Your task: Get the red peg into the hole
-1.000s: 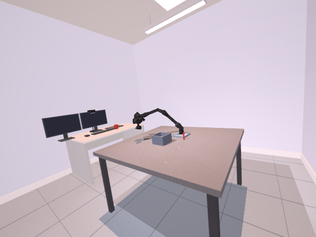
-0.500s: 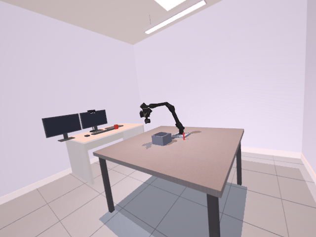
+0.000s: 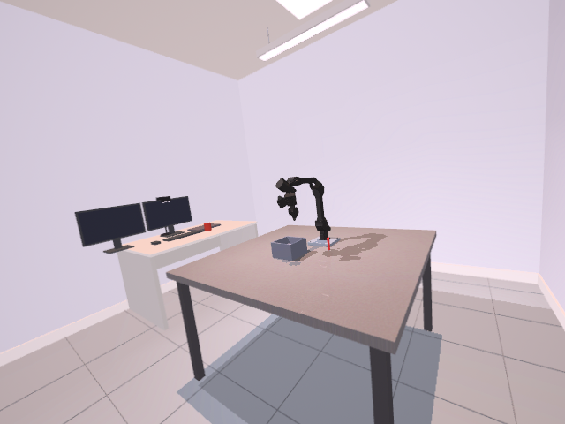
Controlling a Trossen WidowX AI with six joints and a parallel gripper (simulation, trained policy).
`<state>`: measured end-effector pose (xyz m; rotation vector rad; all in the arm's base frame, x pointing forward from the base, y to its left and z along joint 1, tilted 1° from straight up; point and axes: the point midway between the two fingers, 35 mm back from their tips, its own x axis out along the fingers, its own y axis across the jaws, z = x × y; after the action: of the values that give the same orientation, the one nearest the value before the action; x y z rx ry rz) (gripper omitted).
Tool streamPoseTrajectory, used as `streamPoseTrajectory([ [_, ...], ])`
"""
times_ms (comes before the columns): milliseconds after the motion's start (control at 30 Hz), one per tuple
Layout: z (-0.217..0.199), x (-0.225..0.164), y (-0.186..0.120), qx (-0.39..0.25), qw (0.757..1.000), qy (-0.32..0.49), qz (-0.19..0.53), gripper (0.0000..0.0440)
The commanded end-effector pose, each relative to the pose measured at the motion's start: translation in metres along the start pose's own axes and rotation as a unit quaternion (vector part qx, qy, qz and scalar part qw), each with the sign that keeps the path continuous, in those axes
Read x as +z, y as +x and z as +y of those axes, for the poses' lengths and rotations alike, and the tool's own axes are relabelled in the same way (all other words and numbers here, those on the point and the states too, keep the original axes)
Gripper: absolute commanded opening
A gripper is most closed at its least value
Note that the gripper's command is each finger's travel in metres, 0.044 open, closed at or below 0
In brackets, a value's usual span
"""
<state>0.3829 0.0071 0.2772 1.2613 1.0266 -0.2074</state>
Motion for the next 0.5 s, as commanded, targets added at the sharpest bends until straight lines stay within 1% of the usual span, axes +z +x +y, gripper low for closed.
streamPoseTrajectory([
  [0,-0.016,-0.031,0.001,-0.044,0.999,0.011,0.007,0.0438],
  [233,-0.061,-0.091,0.004,-0.143,0.989,0.032,0.019,0.044],
  [467,-0.108,-0.133,0.006,-0.233,0.971,0.042,0.013,0.044],
])
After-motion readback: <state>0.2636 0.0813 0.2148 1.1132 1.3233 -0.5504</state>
